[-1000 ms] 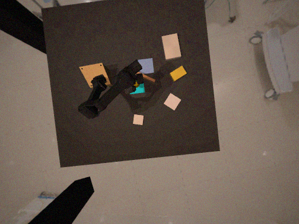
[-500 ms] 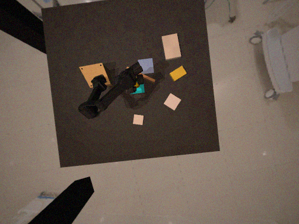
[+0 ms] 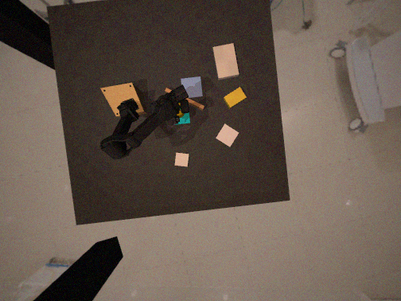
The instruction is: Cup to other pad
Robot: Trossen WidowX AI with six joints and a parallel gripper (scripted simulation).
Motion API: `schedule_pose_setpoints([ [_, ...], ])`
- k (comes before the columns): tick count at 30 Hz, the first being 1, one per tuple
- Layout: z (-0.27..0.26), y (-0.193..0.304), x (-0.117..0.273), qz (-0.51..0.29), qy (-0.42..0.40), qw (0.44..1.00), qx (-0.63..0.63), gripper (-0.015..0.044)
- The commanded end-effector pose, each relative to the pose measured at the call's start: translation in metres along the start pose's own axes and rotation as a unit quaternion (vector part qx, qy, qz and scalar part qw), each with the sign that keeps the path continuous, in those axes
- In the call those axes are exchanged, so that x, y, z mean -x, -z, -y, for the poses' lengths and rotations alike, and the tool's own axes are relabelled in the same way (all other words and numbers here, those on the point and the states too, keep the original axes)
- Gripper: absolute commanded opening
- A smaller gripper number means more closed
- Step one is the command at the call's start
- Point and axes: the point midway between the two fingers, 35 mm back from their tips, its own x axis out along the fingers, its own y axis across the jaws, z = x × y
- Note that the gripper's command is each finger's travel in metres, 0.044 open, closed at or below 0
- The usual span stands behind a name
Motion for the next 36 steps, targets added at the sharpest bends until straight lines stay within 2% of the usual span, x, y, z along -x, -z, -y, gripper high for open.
schedule_pose_setpoints([
  [1, 0.002, -0.001, -0.007, 0.004, 0.002, 1.0, 0.004, 0.0],
  [20, 0.004, -0.002, -0.03, 0.005, 0.002, 1.0, 0.003, 0.0],
  [34, 0.002, -0.002, -0.027, 0.002, 0.0, 1.0, 0.0, 0.0],
  [36, 0.002, -0.002, -0.027, 0.002, 0.0, 1.0, 0.0, 0.0053],
])
